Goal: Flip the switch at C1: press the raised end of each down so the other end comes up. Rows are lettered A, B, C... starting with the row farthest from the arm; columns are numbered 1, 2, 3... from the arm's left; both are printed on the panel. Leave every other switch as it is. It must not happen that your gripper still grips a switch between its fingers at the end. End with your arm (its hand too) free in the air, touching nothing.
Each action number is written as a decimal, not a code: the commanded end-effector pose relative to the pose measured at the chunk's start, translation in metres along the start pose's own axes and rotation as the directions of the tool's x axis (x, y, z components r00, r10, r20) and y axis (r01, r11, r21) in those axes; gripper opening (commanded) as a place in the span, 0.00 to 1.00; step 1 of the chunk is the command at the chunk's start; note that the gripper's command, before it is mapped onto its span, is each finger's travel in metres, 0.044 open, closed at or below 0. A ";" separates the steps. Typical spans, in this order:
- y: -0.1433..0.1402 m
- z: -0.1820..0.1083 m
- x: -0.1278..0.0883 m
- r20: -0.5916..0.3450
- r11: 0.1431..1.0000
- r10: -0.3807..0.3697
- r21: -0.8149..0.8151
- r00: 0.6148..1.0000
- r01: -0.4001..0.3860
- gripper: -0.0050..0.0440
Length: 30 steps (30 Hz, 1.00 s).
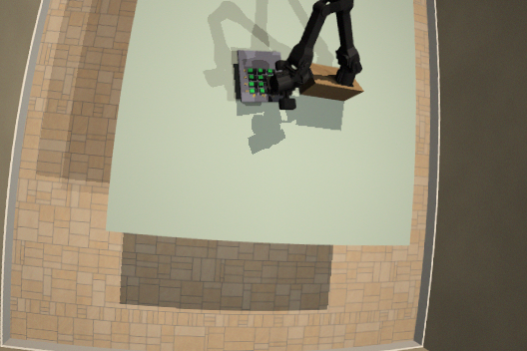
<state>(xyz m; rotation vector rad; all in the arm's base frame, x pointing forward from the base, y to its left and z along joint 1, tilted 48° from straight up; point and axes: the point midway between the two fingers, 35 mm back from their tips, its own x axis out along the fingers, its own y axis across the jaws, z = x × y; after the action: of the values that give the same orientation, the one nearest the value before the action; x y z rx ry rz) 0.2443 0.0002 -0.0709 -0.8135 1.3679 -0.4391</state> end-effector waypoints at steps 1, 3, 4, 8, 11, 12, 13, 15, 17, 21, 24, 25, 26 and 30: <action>-0.001 0.000 0.000 0.001 1.000 -0.006 -0.004 1.000 0.006 0.10; -0.001 0.000 0.000 0.001 1.000 -0.006 -0.004 1.000 0.006 0.10; -0.001 0.000 0.000 0.001 1.000 -0.006 -0.004 1.000 0.006 0.10; -0.001 0.000 0.001 0.001 1.000 -0.006 -0.004 1.000 0.006 0.10; -0.001 0.000 0.001 0.001 1.000 -0.006 -0.004 1.000 0.006 0.10; -0.001 0.000 0.001 0.001 1.000 -0.006 -0.004 1.000 0.006 0.10; -0.001 0.000 0.001 0.001 1.000 -0.006 -0.004 1.000 0.006 0.10; -0.001 0.000 0.002 0.001 1.000 -0.006 -0.004 1.000 0.006 0.10; -0.001 0.000 0.002 0.001 1.000 -0.006 -0.004 1.000 0.006 0.10; -0.001 0.000 0.002 0.001 1.000 -0.006 -0.004 1.000 0.006 0.10; -0.001 0.000 0.003 0.001 1.000 -0.006 -0.004 1.000 0.006 0.10; -0.001 0.000 0.003 0.001 1.000 -0.006 -0.004 1.000 0.006 0.10; -0.001 0.000 0.003 0.001 1.000 -0.006 -0.004 1.000 0.006 0.10; -0.001 0.000 0.003 0.001 1.000 -0.006 -0.004 1.000 0.006 0.10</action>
<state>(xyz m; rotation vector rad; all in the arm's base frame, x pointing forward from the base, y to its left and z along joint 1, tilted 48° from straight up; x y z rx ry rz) 0.2447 -0.0016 -0.0726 -0.8140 1.3680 -0.4388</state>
